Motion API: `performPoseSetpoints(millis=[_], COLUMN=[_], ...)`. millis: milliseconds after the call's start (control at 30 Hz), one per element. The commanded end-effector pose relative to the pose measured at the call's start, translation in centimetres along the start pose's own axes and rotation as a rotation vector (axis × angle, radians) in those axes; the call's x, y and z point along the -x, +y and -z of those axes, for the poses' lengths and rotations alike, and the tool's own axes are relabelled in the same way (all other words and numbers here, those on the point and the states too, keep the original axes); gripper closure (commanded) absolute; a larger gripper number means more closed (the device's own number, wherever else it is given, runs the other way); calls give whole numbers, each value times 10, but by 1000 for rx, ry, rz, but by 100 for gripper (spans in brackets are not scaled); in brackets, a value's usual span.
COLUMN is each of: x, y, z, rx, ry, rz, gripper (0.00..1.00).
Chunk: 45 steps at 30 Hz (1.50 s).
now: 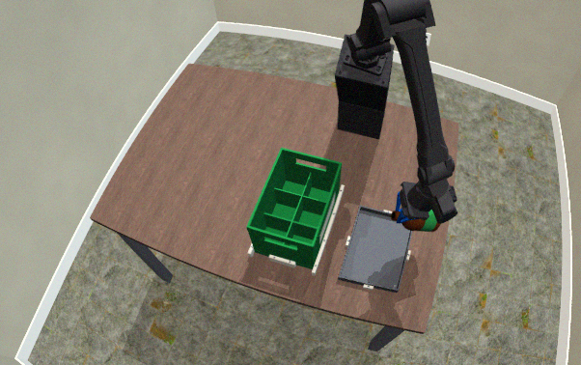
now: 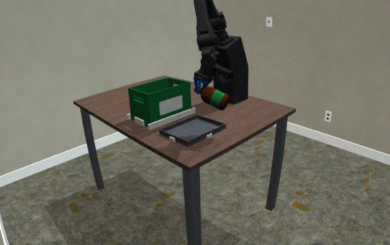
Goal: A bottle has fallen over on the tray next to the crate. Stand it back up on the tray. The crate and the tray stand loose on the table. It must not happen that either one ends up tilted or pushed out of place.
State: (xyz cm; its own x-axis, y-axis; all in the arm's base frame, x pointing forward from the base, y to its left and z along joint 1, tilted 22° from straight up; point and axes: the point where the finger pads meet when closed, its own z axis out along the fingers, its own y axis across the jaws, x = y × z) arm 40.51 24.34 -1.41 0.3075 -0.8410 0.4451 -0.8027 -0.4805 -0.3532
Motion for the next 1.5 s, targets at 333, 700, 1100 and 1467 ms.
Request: performPoseSetpoints(millis=[333,700,1100,1467], x=[4,4,8,8], y=[-9,-9,-9,-8], z=[1,1,2,2], rx=[-2,-2,-5,-2], ry=[0,0,7,48], rz=[-6,-6,0,0], gripper=[100,100,100,100])
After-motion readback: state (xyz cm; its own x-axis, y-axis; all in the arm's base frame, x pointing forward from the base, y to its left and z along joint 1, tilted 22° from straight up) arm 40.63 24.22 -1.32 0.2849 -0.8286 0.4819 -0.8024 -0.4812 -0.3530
